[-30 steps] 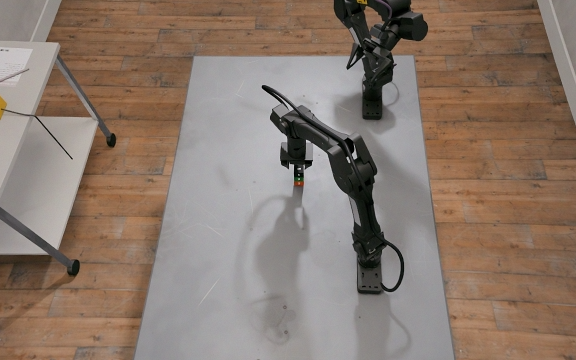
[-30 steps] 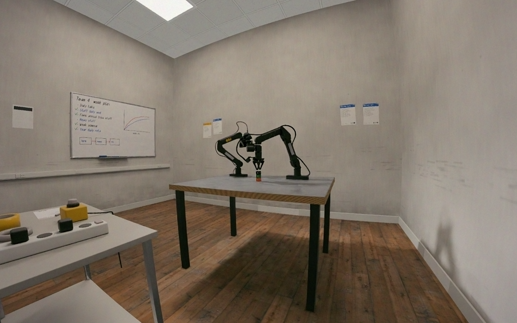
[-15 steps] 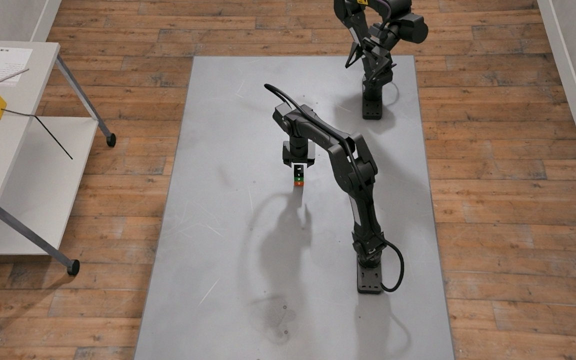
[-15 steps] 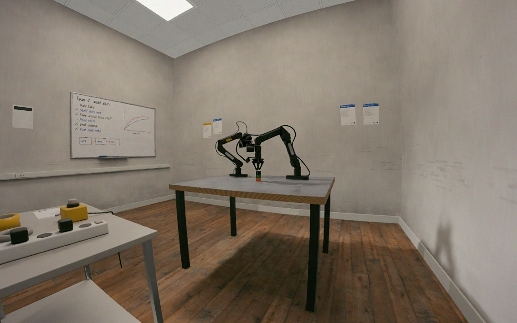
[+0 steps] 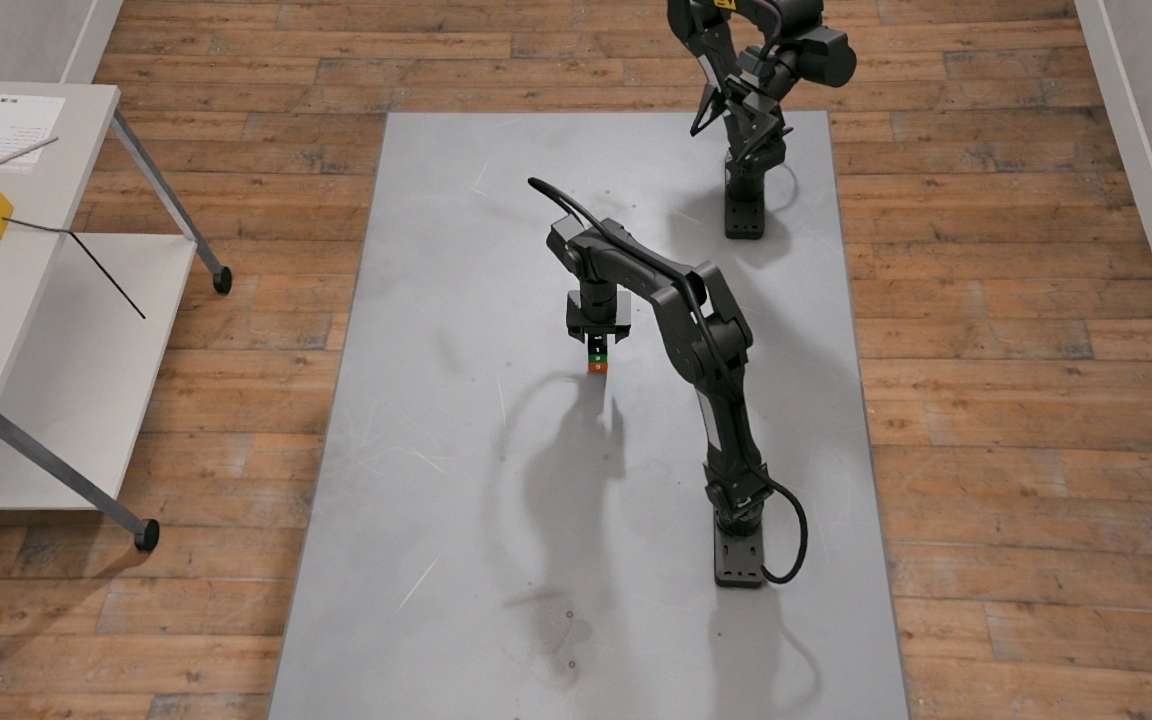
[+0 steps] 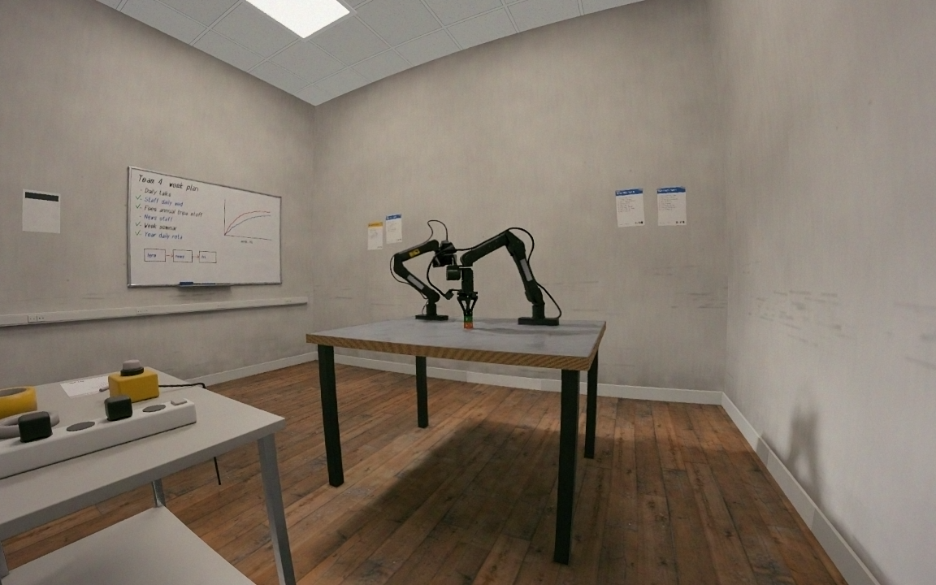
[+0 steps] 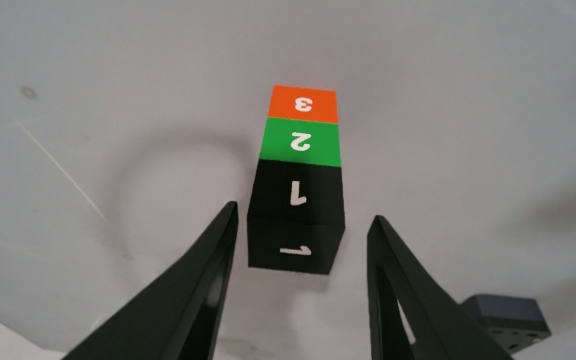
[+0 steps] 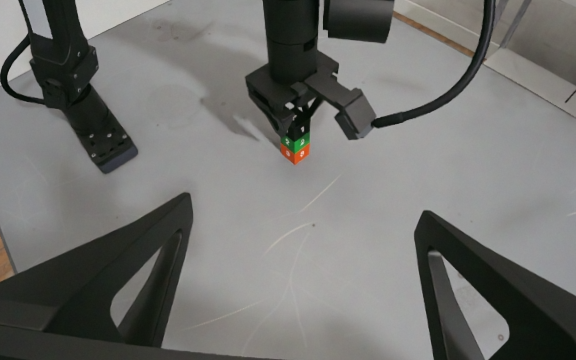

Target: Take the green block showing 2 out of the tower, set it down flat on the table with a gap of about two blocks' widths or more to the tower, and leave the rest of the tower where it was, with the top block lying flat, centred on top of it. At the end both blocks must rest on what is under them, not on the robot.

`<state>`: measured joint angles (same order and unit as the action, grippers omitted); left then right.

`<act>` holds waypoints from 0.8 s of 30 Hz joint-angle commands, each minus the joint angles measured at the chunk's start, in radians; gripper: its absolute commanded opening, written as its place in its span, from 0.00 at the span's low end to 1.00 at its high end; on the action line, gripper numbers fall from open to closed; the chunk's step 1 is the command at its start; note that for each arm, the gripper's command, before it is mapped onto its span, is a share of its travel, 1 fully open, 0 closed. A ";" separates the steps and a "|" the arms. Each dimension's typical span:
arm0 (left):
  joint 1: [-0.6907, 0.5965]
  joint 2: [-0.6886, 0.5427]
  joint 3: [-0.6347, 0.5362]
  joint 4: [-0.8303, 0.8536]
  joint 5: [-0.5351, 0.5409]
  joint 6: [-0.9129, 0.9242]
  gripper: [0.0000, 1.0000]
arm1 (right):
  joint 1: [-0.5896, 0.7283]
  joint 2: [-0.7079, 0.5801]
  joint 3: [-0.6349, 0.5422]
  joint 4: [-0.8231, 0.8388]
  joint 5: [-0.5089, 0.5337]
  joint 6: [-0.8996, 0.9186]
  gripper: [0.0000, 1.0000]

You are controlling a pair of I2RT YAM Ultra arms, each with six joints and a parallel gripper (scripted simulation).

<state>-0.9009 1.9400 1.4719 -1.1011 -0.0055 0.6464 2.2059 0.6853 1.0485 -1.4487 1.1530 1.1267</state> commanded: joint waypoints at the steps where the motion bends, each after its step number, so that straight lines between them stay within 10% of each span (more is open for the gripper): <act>1: -0.009 0.010 -0.018 0.030 0.014 -0.010 0.55 | 0.006 0.015 -0.003 -0.010 0.027 0.012 1.00; 24: -0.001 0.013 -0.003 0.023 0.006 -0.001 0.32 | 0.006 0.015 -0.002 -0.010 0.027 0.012 1.00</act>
<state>-0.9009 1.9446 1.4670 -1.0851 -0.0055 0.6460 2.2059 0.6853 1.0485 -1.4487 1.1534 1.1297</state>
